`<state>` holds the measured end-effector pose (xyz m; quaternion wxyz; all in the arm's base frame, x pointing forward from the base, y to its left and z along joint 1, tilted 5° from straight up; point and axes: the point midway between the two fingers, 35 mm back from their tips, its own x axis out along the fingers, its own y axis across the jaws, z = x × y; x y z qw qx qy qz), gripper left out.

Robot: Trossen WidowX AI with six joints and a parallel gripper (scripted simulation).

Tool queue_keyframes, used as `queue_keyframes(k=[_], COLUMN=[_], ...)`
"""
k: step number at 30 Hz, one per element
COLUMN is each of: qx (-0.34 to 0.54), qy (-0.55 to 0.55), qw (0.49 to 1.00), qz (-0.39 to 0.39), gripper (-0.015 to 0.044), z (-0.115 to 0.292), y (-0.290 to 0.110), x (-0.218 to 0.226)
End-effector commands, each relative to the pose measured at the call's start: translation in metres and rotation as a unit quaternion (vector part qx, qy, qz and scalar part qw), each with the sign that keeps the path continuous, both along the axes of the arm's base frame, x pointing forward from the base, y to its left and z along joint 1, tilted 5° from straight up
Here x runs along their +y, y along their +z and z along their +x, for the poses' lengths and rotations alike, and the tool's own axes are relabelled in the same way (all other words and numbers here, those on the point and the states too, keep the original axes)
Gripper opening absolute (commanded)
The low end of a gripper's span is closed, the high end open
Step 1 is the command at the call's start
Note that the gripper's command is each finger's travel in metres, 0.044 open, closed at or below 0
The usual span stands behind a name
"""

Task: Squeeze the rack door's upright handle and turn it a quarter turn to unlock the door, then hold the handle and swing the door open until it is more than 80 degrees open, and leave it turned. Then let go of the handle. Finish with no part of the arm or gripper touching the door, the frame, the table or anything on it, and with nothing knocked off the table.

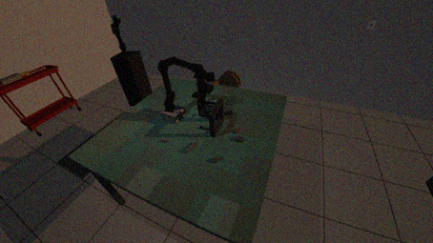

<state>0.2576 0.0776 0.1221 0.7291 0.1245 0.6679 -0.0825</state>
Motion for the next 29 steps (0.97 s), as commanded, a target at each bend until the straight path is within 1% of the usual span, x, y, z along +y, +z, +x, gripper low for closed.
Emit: queue_keyframes(k=[1, 29], qx=[0.000, 0.000], qy=[-0.002, -0.001], qw=[1.000, 1.000], qz=[0.000, 0.000], gripper=[0.0288, 0.0288], z=[0.000, -0.001], y=[0.001, 0.038], x=[0.000, -0.001])
